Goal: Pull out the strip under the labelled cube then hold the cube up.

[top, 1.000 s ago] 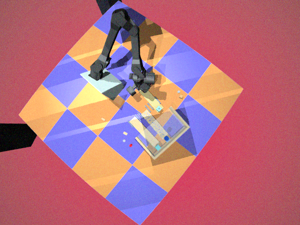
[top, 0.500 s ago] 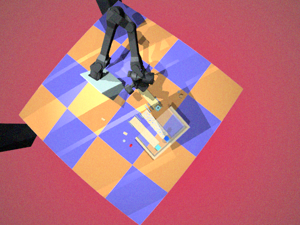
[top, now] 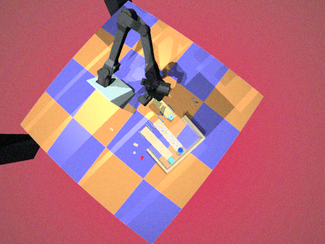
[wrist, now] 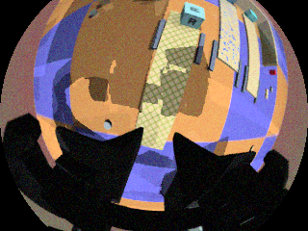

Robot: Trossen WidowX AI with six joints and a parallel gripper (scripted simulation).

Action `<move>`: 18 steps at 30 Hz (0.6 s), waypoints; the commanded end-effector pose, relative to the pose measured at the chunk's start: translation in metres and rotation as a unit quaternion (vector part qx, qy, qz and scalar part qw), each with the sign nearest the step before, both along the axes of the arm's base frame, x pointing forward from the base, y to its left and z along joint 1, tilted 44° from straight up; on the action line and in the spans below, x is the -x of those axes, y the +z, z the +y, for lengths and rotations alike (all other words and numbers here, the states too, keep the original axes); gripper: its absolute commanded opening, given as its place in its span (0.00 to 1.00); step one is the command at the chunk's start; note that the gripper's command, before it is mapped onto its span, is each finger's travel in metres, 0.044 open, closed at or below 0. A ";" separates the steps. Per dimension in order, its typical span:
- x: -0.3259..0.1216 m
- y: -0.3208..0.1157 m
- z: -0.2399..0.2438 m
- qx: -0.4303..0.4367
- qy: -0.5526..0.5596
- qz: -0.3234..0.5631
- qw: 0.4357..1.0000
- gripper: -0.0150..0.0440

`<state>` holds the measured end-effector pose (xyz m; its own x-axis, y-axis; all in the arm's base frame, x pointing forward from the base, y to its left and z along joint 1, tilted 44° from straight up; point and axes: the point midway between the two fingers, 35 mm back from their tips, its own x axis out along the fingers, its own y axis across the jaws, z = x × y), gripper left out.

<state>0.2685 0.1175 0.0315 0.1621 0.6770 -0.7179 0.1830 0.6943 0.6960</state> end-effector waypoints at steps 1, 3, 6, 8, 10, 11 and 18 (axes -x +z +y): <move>-0.015 0.000 -0.007 0.000 0.009 -0.010 1.000 0.74; -0.020 -0.001 -0.009 0.001 0.009 -0.011 1.000 0.83; -0.028 -0.001 -0.013 0.001 0.009 -0.011 1.000 0.97; -0.034 -0.002 -0.016 0.001 0.009 -0.011 1.000 1.00; -0.040 -0.002 -0.019 0.001 0.009 -0.011 1.000 1.00; -0.042 -0.002 -0.020 0.001 0.009 -0.011 1.000 1.00; -0.062 -0.004 -0.029 0.001 0.009 -0.012 1.000 1.00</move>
<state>0.3187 0.0939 0.0273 0.1633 0.6761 -0.7185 0.1600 0.7005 0.6955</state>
